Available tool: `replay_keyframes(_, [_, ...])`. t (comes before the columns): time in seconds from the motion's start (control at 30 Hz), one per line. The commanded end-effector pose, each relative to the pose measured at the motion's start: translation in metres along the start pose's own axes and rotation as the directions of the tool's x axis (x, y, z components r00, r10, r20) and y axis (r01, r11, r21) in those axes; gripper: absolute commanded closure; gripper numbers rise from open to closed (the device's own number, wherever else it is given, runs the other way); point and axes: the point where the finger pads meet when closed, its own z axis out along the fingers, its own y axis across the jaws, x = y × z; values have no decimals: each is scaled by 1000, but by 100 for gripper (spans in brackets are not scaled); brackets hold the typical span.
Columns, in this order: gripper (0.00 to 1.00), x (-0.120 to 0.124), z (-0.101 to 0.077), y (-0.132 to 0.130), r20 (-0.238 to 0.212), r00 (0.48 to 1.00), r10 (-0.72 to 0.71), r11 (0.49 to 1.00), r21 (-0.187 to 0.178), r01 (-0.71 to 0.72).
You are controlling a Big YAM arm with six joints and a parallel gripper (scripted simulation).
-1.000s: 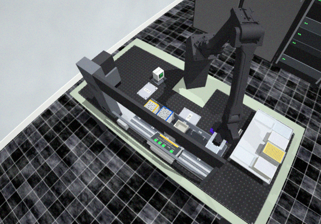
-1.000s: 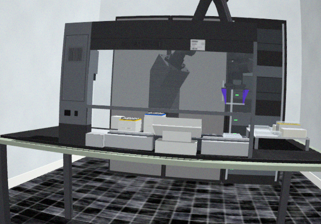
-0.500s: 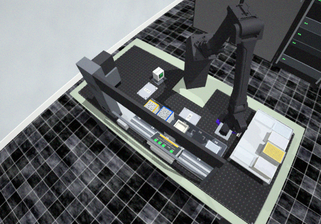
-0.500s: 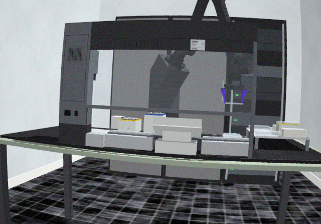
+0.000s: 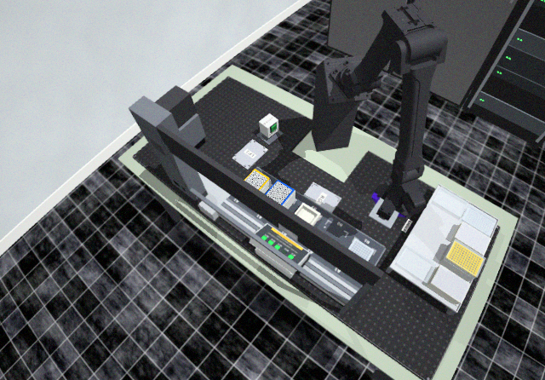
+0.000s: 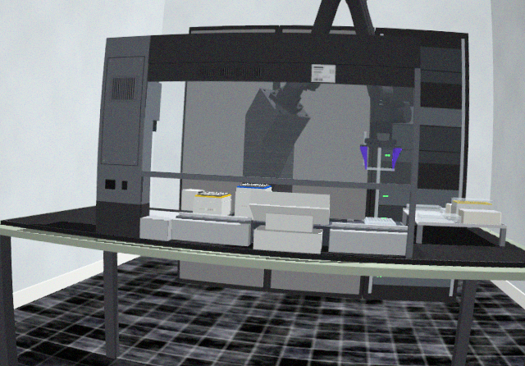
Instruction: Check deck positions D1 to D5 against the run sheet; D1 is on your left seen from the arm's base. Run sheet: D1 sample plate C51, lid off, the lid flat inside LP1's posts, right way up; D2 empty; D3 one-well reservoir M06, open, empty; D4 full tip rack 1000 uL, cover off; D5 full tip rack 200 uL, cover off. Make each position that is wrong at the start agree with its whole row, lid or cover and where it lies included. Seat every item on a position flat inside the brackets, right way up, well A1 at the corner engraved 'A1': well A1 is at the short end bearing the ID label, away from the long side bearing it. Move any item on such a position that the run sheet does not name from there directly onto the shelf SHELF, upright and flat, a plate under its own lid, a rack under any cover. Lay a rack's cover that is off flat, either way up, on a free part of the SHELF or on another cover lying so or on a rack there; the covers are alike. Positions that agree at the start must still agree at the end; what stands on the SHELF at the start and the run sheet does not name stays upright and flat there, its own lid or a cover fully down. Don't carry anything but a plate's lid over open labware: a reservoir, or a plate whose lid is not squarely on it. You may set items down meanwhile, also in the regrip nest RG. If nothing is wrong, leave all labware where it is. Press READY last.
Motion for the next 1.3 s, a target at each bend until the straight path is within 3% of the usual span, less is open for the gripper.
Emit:
replay_keyframes(0.0, [100,-7,-6,9,18,999,40,999,-19,-39])
replay_keyframes(0.53, [100,-6,-6,9,9,950,312,950,-24,-312])
replay_keyframes(0.87, [100,-6,-5,9,4,869,494,869,-24,-494])
replay_keyframes(1.1, [100,-6,-5,9,3,849,528,849,-24,-528])
replay_keyframes(1.27, [100,-5,-5,9,1,792,610,792,-24,-610])
